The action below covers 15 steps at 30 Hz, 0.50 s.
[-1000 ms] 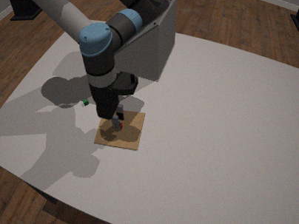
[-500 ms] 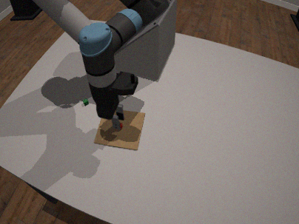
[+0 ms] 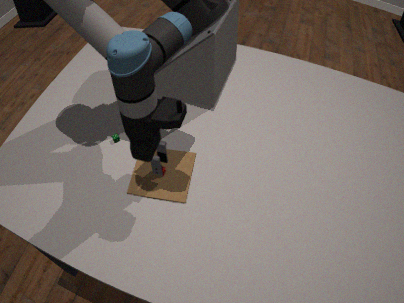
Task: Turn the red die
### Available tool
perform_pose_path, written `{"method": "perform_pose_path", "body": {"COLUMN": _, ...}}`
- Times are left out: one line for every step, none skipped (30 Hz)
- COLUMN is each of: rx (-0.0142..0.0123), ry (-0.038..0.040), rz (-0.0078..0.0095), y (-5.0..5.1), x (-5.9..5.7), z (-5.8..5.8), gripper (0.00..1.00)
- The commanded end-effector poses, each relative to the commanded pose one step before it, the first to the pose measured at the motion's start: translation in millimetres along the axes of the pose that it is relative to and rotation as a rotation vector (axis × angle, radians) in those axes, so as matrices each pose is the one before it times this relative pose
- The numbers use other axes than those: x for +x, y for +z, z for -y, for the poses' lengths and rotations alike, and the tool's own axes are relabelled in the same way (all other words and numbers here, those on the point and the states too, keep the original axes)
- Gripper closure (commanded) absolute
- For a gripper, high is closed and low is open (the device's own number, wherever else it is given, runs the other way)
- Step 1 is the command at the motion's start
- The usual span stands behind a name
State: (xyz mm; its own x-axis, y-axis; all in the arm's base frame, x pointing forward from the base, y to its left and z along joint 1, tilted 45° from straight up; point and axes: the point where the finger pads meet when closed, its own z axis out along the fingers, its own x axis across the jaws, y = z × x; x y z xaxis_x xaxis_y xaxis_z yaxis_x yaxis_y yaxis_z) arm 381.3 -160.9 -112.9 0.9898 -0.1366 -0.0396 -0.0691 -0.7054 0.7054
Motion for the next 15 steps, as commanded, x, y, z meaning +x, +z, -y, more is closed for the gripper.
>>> {"method": "perform_pose_path", "body": {"rx": -0.0001, "ry": 0.00024, "rz": -0.00111, "y": -1.32, "x": 0.3, "z": -0.04, "gripper": 0.36}}
{"method": "perform_pose_path", "body": {"rx": 0.0, "ry": 0.0, "rz": 0.0, "y": -1.15, "x": 0.0, "z": 0.0, "gripper": 0.36}}
{"method": "perform_pose_path", "body": {"rx": 0.0, "ry": 0.0, "rz": 0.0, "y": -1.72, "x": 0.0, "z": 0.0, "gripper": 0.36}}
{"method": "perform_pose_path", "body": {"rx": 0.0, "ry": 0.0, "rz": 0.0, "y": -2.3, "x": 0.0, "z": 0.0, "gripper": 0.36}}
{"method": "perform_pose_path", "body": {"rx": 0.0, "ry": 0.0, "rz": 0.0, "y": -2.86, "x": -0.01, "z": 0.0, "gripper": 0.36}}
{"method": "perform_pose_path", "body": {"rx": 0.00001, "ry": 0.0, "rz": 0.0, "y": -3.35, "x": 0.01, "z": 0.0, "gripper": 0.36}}
{"method": "perform_pose_path", "body": {"rx": 0.0, "ry": 0.0, "rz": 0.0, "y": -3.78, "x": 0.0, "z": 0.0, "gripper": 0.36}}
{"method": "perform_pose_path", "body": {"rx": 0.0, "ry": 0.0, "rz": 0.0, "y": -4.1, "x": 0.0, "z": 0.0, "gripper": 0.36}}
{"method": "perform_pose_path", "body": {"rx": 0.0, "ry": 0.0, "rz": 0.0, "y": -4.3, "x": 0.0, "z": 0.0, "gripper": 0.36}}
{"method": "perform_pose_path", "body": {"rx": 0.0, "ry": 0.0, "rz": 0.0, "y": -4.39, "x": 0.0, "z": 0.0, "gripper": 0.36}}
{"method": "perform_pose_path", "body": {"rx": 0.0, "ry": 0.0, "rz": 0.0, "y": -4.36, "x": 0.0, "z": 0.0, "gripper": 0.36}}
{"method": "perform_pose_path", "body": {"rx": 0.0, "ry": 0.0, "rz": 0.0, "y": 0.0, "x": 0.0, "z": 0.0, "gripper": 0.36}}
{"method": "perform_pose_path", "body": {"rx": 0.0, "ry": 0.0, "rz": 0.0, "y": 0.0, "x": 0.0, "z": 0.0, "gripper": 0.36}}
{"method": "perform_pose_path", "body": {"rx": 0.0, "ry": 0.0, "rz": 0.0, "y": -4.21, "x": 0.0, "z": 0.0, "gripper": 0.36}}
{"method": "perform_pose_path", "body": {"rx": 0.0, "ry": 0.0, "rz": 0.0, "y": -3.95, "x": 0.01, "z": 0.0, "gripper": 0.36}}
